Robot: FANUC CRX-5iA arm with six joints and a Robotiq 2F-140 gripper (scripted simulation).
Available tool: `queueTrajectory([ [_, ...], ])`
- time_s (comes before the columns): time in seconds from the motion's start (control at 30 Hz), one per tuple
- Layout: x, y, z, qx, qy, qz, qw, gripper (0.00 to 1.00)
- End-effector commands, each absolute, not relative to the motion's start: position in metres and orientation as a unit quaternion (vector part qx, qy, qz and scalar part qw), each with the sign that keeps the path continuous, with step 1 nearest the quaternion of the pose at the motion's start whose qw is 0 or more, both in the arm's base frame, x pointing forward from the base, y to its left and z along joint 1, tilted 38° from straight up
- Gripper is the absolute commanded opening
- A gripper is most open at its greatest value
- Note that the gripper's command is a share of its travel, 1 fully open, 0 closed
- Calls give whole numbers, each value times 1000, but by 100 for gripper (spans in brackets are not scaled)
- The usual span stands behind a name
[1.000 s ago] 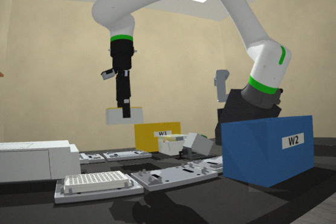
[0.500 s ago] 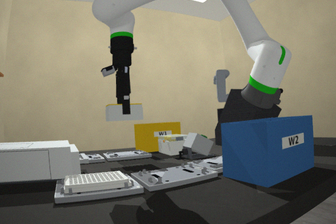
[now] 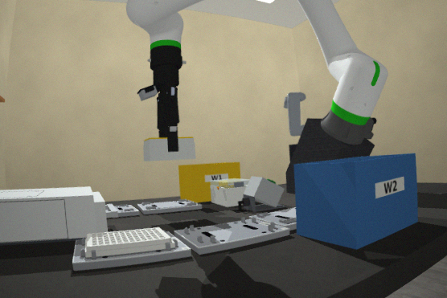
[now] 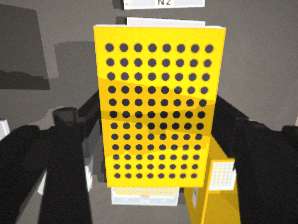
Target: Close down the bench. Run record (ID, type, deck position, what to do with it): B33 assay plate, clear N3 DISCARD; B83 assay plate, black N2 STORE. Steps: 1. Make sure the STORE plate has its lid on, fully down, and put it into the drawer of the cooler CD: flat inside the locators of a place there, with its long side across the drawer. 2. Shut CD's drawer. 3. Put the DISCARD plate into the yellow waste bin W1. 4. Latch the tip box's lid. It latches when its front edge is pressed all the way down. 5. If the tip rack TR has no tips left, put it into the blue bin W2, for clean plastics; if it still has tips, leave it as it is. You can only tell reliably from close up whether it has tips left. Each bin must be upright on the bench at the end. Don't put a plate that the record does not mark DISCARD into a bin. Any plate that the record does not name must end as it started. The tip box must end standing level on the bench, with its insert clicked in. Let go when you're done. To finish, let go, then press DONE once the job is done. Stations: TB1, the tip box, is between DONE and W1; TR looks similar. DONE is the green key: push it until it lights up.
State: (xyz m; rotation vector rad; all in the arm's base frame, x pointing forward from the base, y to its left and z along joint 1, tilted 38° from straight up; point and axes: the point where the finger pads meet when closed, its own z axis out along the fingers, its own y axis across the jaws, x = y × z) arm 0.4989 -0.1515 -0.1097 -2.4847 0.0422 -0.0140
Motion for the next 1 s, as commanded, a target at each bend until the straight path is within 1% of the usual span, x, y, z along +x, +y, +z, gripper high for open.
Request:
queueTrajectory([
  [0.0,496,-143,-102,-947,16,-6,322,10],
  [0.97,475,-93,-64,-947,16,-6,322,10],
])
